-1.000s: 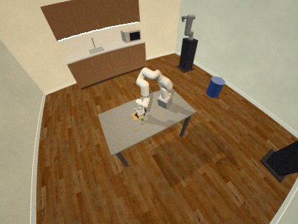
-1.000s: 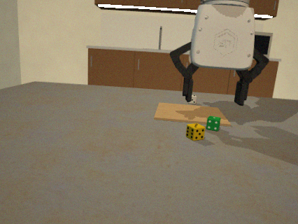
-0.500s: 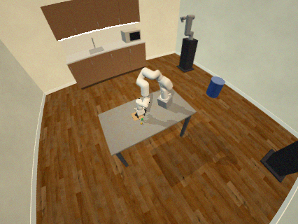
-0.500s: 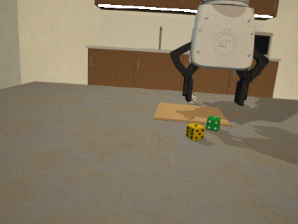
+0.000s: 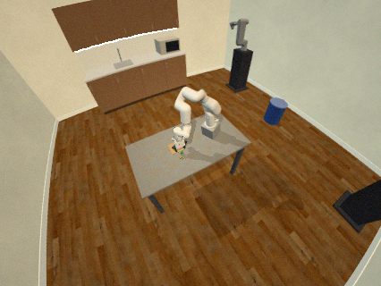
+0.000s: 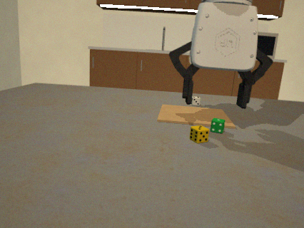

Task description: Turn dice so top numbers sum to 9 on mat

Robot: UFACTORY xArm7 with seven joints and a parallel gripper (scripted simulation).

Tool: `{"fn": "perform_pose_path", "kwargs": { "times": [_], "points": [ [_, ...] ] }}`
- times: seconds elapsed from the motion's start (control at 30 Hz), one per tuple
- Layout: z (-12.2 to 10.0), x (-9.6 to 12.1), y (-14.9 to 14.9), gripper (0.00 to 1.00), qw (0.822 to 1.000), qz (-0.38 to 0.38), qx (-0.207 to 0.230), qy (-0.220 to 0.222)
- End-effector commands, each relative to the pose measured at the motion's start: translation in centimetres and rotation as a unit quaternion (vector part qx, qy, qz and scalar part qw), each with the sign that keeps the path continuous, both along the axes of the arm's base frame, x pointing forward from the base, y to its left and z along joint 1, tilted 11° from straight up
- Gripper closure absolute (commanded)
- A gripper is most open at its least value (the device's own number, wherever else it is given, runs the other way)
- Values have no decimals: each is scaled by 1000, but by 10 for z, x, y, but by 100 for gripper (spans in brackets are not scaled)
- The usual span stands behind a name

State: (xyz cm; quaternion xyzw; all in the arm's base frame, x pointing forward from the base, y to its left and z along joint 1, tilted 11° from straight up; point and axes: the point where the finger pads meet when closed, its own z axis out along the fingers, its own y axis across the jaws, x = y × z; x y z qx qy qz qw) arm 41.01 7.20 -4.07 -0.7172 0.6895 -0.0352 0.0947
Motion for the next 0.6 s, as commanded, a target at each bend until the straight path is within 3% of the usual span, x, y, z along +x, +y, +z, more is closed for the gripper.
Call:
{"fn": "perform_pose_path", "kwargs": {
  "times": [0.0,0.27,0.57],
  "points": [
    [4,10,13,0,1000,-1,-2,1],
    [9,28,40,0,1000,-1,-2,1],
    [10,30,42,0,1000,-1,-2,1]
  ]
}}
